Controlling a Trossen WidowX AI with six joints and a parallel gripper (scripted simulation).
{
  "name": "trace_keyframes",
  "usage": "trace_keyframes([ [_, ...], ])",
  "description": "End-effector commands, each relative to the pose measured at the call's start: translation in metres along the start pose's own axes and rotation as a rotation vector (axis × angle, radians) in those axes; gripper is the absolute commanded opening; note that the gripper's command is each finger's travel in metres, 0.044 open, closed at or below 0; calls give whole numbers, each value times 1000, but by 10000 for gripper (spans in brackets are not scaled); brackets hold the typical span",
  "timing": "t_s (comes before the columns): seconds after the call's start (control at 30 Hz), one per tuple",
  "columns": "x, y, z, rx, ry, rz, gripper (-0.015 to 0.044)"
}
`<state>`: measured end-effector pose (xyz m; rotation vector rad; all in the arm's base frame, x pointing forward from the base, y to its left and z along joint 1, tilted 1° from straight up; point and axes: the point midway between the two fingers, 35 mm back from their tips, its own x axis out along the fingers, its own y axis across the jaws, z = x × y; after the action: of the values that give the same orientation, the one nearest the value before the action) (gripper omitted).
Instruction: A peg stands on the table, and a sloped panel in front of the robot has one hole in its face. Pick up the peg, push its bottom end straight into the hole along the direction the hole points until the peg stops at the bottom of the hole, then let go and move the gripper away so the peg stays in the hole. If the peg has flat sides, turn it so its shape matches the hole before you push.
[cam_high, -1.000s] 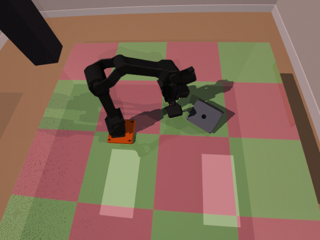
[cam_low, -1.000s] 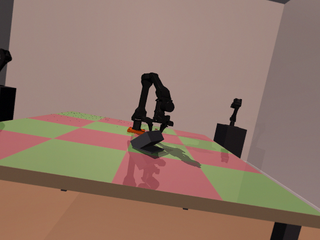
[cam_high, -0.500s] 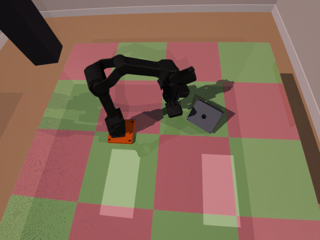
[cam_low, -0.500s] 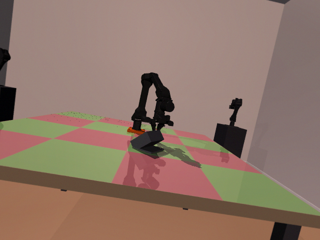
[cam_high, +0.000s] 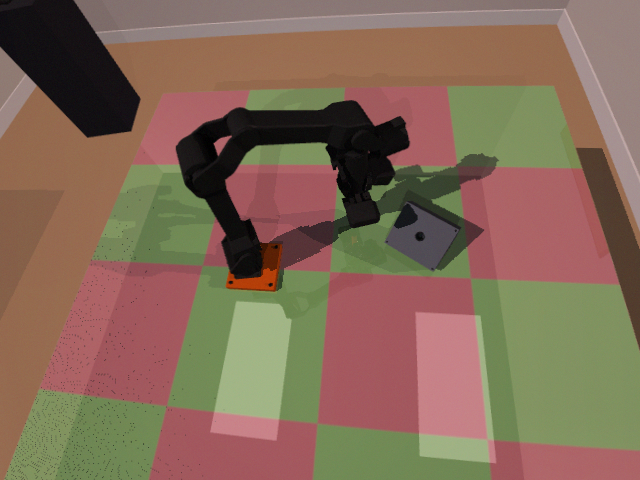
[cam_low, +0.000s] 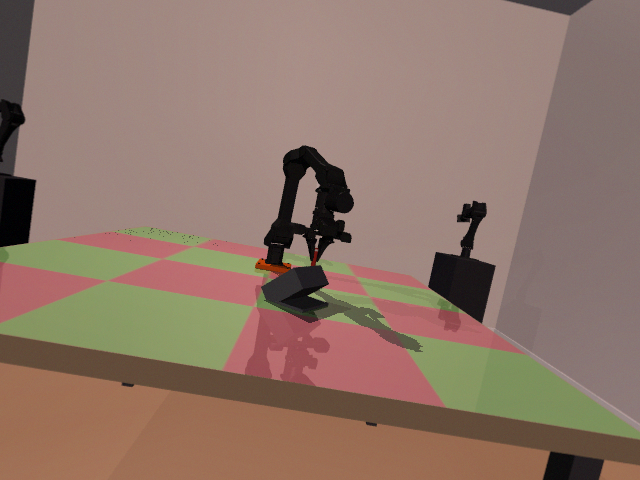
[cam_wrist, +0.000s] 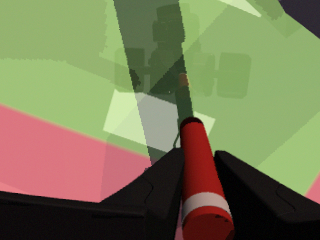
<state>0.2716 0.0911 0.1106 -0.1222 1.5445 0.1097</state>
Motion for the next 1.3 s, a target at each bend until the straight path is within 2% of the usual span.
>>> trace_keyframes([
  [0.0,-12,0,1,-4,-1,4,0],
  [0.23,-33,-1,1,-5,0,5,0],
  [1.27,-33,-23,14,211,-21,127,0],
])
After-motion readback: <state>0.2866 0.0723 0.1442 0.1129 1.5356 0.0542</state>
